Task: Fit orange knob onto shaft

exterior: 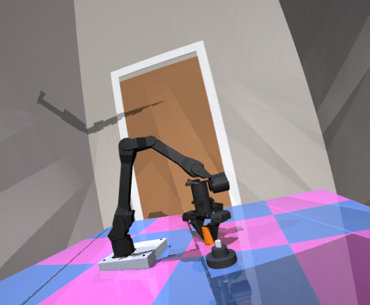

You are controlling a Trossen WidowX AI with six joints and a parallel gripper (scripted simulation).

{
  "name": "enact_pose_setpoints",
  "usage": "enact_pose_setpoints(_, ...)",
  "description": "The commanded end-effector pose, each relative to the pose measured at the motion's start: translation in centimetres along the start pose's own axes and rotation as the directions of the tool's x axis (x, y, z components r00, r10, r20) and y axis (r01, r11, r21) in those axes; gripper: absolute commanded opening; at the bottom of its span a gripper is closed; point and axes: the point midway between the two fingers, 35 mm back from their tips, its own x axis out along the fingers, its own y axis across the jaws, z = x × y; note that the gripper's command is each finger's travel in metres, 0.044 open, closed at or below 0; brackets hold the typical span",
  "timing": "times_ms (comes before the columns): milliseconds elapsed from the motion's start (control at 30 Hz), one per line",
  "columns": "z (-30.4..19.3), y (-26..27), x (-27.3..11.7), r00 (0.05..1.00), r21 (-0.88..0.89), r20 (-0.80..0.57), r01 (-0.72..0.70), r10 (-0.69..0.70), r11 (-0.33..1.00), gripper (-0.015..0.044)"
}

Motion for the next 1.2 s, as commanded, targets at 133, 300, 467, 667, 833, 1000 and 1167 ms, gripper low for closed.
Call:
enact_pose_setpoints(133,0.0,-0.1,-7.0,1.000,-0.004,0.008,0.003,-0.003,1.000,0.0398)
enact_pose_setpoints(300,-0.1,0.0,-8.1,1.000,-0.004,0.009,0.003,-0.003,1.000,0.0440)
enact_pose_setpoints(467,0.0,0.0,-8.0,1.000,-0.004,0.009,0.003,-0.003,1.000,0.0440)
enact_pose_setpoints(667,0.0,0.0,-6.5,1.000,-0.004,0.009,0.003,-0.003,1.000,0.0440)
enact_pose_setpoints(833,0.0,-0.1,-5.7,1.000,-0.004,0.009,0.003,-0.003,1.000,0.0440)
enact_pose_setpoints(1000,0.1,-0.1,-4.9,1.000,-0.004,0.009,0.003,-0.003,1.000,0.0440)
enact_pose_setpoints(1167,0.1,-0.1,-4.1,1.000,-0.004,0.009,0.003,-0.003,1.000,0.0440)
